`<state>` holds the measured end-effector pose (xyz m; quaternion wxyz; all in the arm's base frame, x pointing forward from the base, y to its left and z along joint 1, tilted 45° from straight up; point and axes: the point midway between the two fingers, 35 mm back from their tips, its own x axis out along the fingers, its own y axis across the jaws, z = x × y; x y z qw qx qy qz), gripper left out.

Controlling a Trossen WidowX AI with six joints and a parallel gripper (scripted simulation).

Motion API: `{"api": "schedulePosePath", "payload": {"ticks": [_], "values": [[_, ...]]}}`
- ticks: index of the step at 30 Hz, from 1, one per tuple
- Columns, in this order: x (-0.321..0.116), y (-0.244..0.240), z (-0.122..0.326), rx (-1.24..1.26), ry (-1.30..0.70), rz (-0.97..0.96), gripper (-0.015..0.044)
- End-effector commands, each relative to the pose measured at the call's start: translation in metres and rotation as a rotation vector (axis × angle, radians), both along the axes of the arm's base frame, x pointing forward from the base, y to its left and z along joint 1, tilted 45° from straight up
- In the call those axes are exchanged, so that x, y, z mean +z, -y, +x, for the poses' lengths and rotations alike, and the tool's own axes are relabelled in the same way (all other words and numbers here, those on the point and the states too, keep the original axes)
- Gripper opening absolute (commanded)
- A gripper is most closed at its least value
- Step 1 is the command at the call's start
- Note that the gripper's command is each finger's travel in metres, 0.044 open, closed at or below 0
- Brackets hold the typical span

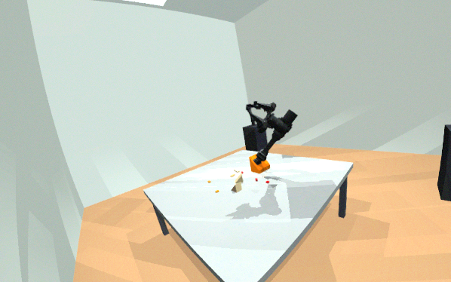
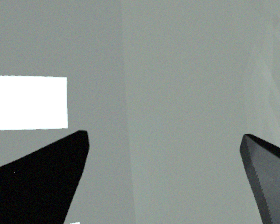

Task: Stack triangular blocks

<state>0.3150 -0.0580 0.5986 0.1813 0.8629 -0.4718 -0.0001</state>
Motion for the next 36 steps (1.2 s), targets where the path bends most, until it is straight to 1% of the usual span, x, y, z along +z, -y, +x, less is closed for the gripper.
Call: {"api": "schedulePosePath", "payload": {"ticks": [1, 2, 3, 7, 9, 15, 20, 27, 32, 36], "values": [[-0.001, -0.001, 0.002, 0.002, -0.021, -0.014, 0.0426], [-0.004, -0.003, 0.008, 0.009, -0.083, -0.056, 0.0440], [-0.010, -0.008, 0.018, 0.021, -0.186, -0.127, 0.0440], [-0.046, -0.030, 0.063, 0.092, -0.670, -0.491, 0.0440], [-0.066, -0.039, 0.081, 0.132, -0.876, -0.665, 0.0440], [-0.109, -0.058, 0.109, 0.226, -1.233, -1.013, 0.0440], [-0.145, -0.072, 0.125, 0.315, -1.469, -1.295, 0.0440], [-0.197, -0.089, 0.139, 0.464, -1.723, -1.710, 0.0440], [-0.236, -0.101, 0.142, 0.598, -1.845, -2.046, 0.0440], [-0.268, -0.110, 0.140, 0.722, -1.886, -2.334, 0.0440]]}}
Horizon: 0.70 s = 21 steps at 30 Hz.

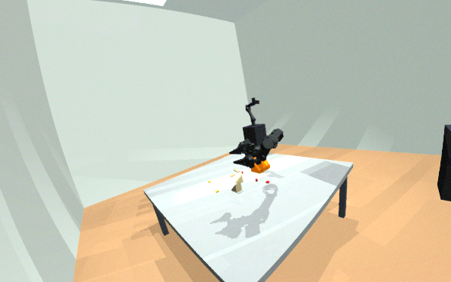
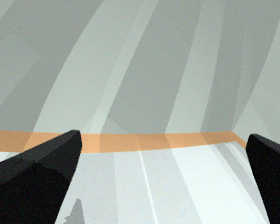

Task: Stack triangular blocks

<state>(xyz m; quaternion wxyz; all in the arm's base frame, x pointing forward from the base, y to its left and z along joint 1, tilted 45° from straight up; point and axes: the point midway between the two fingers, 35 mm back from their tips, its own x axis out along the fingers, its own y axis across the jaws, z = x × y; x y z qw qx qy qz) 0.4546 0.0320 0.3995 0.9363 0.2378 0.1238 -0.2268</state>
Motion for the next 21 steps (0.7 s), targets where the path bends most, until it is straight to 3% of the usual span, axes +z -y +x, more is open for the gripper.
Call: {"api": "schedulePosePath", "payload": {"ticks": [1, 12, 21], "values": [[-0.077, -0.022, -0.001, 0.382, -0.437, -0.395, 0.0440], [-0.157, -0.044, -0.027, 0.953, -0.824, -0.757, 0.0440], [-0.210, -0.060, -0.067, 1.532, -0.988, -0.956, 0.0440]]}}
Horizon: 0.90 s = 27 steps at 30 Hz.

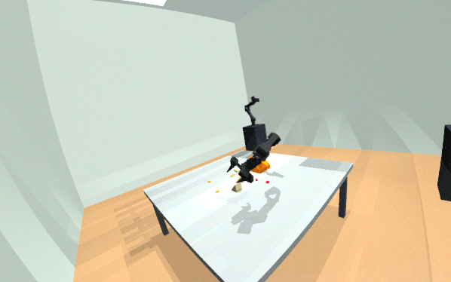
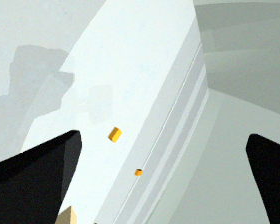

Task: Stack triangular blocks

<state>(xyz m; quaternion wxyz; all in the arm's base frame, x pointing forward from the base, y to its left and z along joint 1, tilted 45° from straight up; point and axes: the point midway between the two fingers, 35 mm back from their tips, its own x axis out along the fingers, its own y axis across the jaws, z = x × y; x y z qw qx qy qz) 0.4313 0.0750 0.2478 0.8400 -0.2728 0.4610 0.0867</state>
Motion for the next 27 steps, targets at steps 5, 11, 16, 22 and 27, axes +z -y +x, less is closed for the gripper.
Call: {"api": "schedulePosePath", "payload": {"ticks": [5, 11, 16, 22, 27], "values": [[-0.080, -0.025, -0.071, 0.878, -0.500, -0.125, 0.0440], [-0.086, -0.027, -0.080, 0.978, -0.538, -0.114, 0.0440], [-0.086, -0.027, -0.080, 0.978, -0.538, -0.114, 0.0440], [-0.086, -0.027, -0.080, 0.978, -0.538, -0.114, 0.0440], [-0.089, -0.028, -0.079, 0.978, -0.538, -0.114, 0.0440]]}}
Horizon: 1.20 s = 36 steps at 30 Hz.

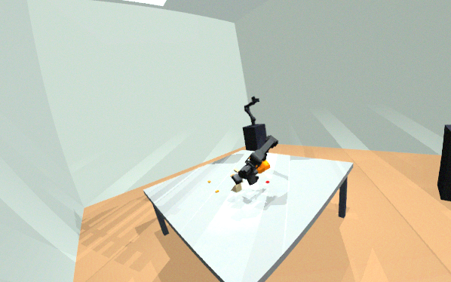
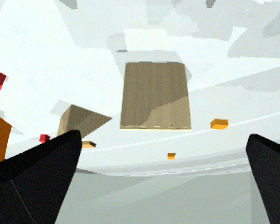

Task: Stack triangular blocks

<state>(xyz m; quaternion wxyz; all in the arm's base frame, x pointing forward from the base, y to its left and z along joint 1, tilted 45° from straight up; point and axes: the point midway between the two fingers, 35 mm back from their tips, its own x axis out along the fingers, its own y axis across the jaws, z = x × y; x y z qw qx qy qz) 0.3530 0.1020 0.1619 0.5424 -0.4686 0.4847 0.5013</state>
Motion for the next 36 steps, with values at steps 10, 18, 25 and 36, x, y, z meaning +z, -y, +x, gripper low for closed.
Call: {"api": "schedulePosePath", "payload": {"ticks": [10, 18, 25, 36], "values": [[-0.019, -0.002, 0.001, 0.012, -0.008, 0.005, 0.0440], [-0.032, -0.004, 0.002, 0.012, -0.008, 0.005, 0.0440], [-0.044, -0.005, 0.003, 0.012, -0.009, 0.005, 0.0440], [-0.062, -0.006, 0.003, 0.012, -0.009, 0.005, 0.0440]]}}
